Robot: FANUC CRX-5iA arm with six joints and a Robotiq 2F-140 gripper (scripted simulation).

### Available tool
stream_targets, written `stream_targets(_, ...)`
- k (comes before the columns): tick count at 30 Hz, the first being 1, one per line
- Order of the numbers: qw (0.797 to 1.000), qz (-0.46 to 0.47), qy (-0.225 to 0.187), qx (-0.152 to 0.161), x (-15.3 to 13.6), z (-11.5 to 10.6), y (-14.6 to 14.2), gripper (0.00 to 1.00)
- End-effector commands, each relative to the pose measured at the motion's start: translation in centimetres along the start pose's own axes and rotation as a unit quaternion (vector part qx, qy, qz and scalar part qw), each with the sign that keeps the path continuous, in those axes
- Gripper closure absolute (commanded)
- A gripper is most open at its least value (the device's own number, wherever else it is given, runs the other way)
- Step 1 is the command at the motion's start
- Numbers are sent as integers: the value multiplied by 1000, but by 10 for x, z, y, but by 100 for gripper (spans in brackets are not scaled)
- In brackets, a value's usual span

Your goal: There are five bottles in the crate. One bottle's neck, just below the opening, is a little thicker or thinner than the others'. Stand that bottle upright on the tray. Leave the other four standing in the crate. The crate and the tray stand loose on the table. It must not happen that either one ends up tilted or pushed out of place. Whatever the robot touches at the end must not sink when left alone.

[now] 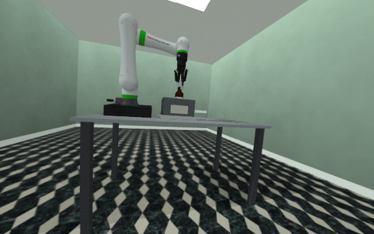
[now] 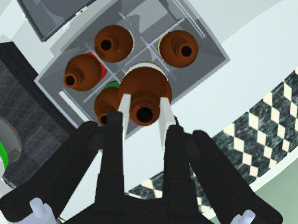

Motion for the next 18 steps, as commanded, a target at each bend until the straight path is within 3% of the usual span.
stream_targets(1, 1000, 0, 0, -1, 0, -2, 0, 90)
stream_targets(18, 1000, 0, 0, -1, 0, -4, 0, 90)
Point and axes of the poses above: the point where the finger pads meet when closed, its own z axis out along the fingers, its own y axis across the jaws, x = y × z, the point moved 1 cm from there along -z, back along the fingers, and after that the axes turned 4 degrees about -z, right-handed, at the moved point
